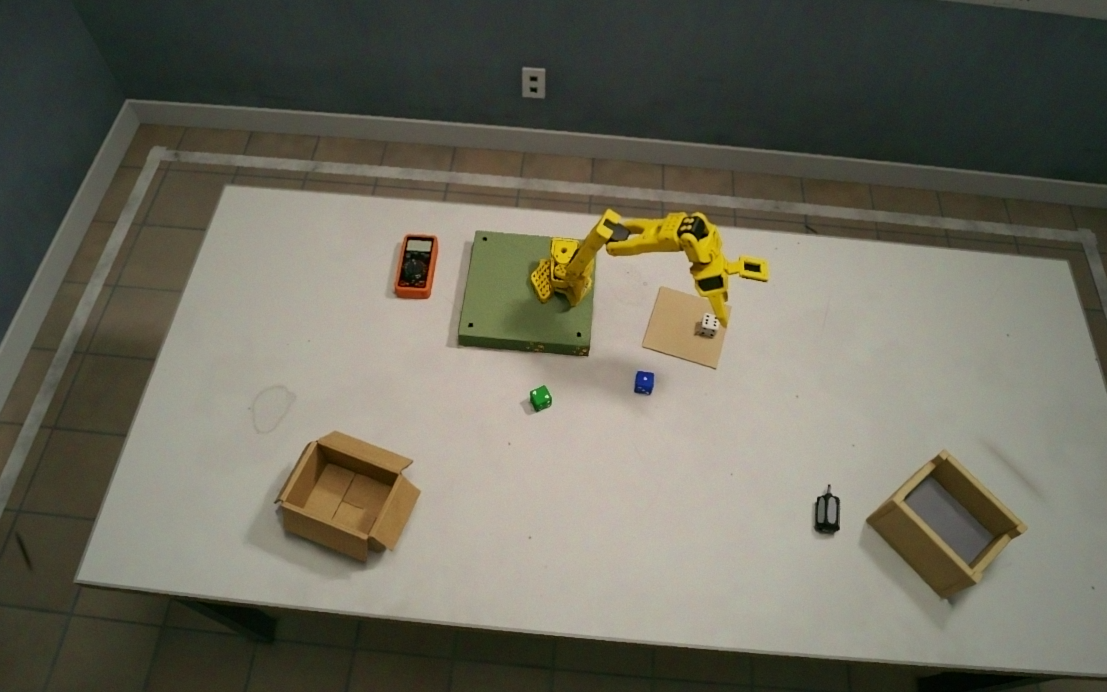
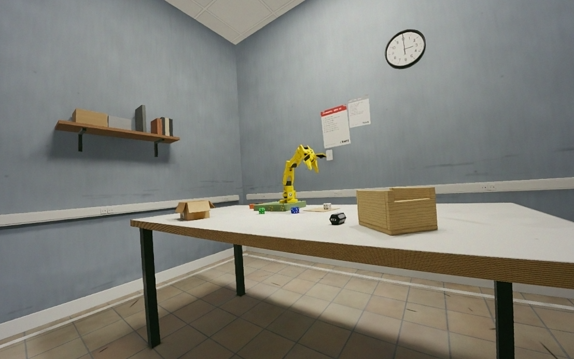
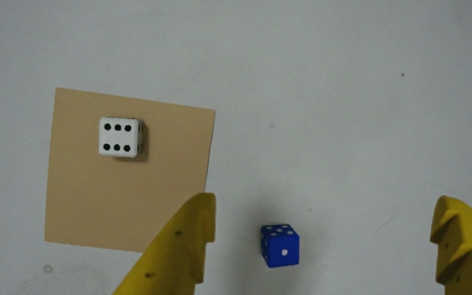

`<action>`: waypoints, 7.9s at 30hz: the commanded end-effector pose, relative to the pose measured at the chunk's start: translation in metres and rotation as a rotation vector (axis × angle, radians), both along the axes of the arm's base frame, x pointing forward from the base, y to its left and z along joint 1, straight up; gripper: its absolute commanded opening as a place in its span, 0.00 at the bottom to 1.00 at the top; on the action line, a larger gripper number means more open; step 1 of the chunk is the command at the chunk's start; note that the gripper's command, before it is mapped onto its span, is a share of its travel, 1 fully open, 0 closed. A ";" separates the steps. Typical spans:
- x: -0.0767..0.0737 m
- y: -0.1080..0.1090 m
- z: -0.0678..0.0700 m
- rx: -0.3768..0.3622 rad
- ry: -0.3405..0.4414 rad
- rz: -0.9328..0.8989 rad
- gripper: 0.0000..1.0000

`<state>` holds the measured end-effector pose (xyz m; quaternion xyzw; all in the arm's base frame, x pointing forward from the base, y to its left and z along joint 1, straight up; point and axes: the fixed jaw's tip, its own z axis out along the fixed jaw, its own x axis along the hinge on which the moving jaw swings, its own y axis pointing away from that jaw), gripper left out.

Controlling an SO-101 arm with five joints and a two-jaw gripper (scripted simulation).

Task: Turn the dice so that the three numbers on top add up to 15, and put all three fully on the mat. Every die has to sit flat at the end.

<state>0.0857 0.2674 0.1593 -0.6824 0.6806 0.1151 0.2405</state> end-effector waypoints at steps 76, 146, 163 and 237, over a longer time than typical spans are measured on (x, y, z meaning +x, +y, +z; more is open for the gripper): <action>0.126 -0.294 -0.051 -0.710 -0.400 0.420 0.35; 0.095 -0.295 -0.151 -0.537 0.052 0.548 0.35; 0.094 -0.295 -0.177 -0.537 0.052 0.548 0.35; 0.102 -0.289 -0.187 -0.538 0.052 0.548 0.13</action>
